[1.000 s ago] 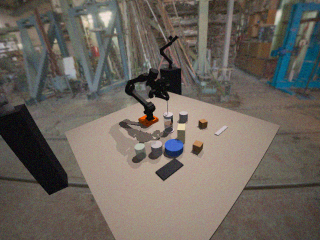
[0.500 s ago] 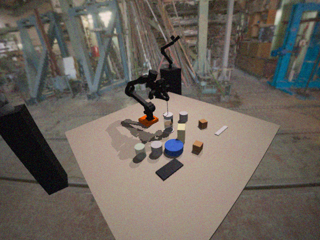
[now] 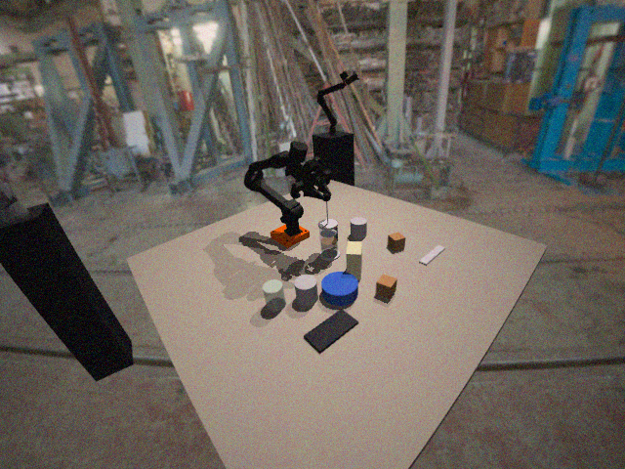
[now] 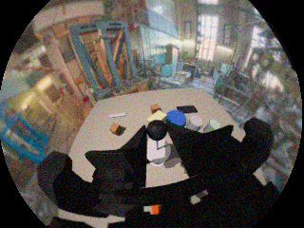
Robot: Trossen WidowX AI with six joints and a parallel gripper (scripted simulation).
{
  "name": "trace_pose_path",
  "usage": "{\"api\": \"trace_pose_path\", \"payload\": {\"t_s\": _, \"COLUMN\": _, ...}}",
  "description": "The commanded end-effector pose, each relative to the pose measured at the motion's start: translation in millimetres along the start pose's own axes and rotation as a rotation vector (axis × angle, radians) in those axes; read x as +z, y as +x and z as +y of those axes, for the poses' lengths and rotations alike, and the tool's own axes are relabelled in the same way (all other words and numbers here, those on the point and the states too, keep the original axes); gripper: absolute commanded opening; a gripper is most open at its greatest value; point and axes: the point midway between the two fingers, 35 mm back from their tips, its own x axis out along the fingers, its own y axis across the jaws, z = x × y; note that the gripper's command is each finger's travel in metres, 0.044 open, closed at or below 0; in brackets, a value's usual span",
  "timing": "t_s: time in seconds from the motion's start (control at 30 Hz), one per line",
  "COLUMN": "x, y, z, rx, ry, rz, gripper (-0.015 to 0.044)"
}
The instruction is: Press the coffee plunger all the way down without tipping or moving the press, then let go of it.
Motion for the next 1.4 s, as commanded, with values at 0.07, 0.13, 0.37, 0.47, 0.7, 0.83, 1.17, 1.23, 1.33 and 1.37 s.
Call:
{"api": "trace_pose_path", "payload": {"t_s": 0.07, "x": -28.5, "y": 14.9, "z": 0.0, "rx": -0.002, "ry": -0.008, "rz": 0.070, "gripper": 0.0129}}
{"api": "trace_pose_path", "payload": {"t_s": 0.13, "x": -31.3, "y": 16.3, "z": 0.0, "rx": -0.002, "ry": -0.008, "rz": 0.069, "gripper": 0.0129}}
{"api": "trace_pose_path", "payload": {"t_s": 0.37, "x": -41.2, "y": 21.4, "z": -0.1, "rx": -0.002, "ry": -0.008, "rz": 0.069, "gripper": 0.0129}}
{"api": "trace_pose_path", "payload": {"t_s": 0.47, "x": -45.4, "y": 23.7, "z": -0.2, "rx": -0.002, "ry": -0.008, "rz": 0.069, "gripper": 0.0129}}
{"api": "trace_pose_path", "payload": {"t_s": 0.7, "x": -55.3, "y": 29.1, "z": -0.4, "rx": -0.002, "ry": -0.008, "rz": 0.069, "gripper": 0.0129}}
{"api": "trace_pose_path", "payload": {"t_s": 0.83, "x": -60.8, "y": 32.5, "z": -0.5, "rx": -0.002, "ry": -0.008, "rz": 0.069, "gripper": 0.0129}}
{"api": "trace_pose_path", "payload": {"t_s": 1.17, "x": -67.6, "y": 40.6, "z": -0.8, "rx": -0.002, "ry": -0.008, "rz": 0.069, "gripper": 0.0129}}
{"api": "trace_pose_path", "payload": {"t_s": 1.23, "x": -66.9, "y": 41.1, "z": -0.8, "rx": -0.002, "ry": -0.008, "rz": 0.069, "gripper": 0.0129}}
{"api": "trace_pose_path", "payload": {"t_s": 1.33, "x": -65.8, "y": 41.7, "z": -0.8, "rx": -0.002, "ry": -0.008, "rz": 0.069, "gripper": 0.0129}}
{"api": "trace_pose_path", "payload": {"t_s": 1.37, "x": -65.6, "y": 41.8, "z": -0.8, "rx": -0.002, "ry": -0.008, "rz": 0.069, "gripper": 0.0129}}
